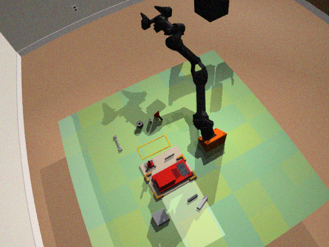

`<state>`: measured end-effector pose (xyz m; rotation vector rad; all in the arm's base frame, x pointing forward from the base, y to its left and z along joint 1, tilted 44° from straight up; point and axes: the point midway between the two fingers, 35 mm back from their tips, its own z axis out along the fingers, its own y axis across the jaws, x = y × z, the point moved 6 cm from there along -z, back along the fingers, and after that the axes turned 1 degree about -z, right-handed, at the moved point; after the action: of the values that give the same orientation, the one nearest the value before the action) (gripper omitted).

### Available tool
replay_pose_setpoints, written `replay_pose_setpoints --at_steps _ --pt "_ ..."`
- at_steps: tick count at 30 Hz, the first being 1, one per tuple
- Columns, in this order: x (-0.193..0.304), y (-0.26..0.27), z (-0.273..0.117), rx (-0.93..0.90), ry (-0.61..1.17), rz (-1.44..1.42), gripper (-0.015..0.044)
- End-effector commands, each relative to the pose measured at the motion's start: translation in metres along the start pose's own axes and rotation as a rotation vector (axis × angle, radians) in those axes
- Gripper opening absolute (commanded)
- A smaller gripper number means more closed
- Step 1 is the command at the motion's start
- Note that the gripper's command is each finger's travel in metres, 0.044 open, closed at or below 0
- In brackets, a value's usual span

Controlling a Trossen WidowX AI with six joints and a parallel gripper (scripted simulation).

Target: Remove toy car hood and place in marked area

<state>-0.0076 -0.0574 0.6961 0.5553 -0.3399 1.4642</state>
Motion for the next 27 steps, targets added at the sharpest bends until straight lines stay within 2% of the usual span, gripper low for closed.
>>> replay_pose_setpoints --at_steps 1,10,17,27 --pt "0.0 -0.001 0.0 0.002 0.001 -0.002 0.044" --pt "0.03 -0.063 -0.01 0.16 0.105 -0.127 0.044" --pt "0.032 -0.099 -0.022 0.221 0.099 -0.222 0.044" --pt "0.057 -0.176 -0.051 0.399 0.248 -0.427 0.044"
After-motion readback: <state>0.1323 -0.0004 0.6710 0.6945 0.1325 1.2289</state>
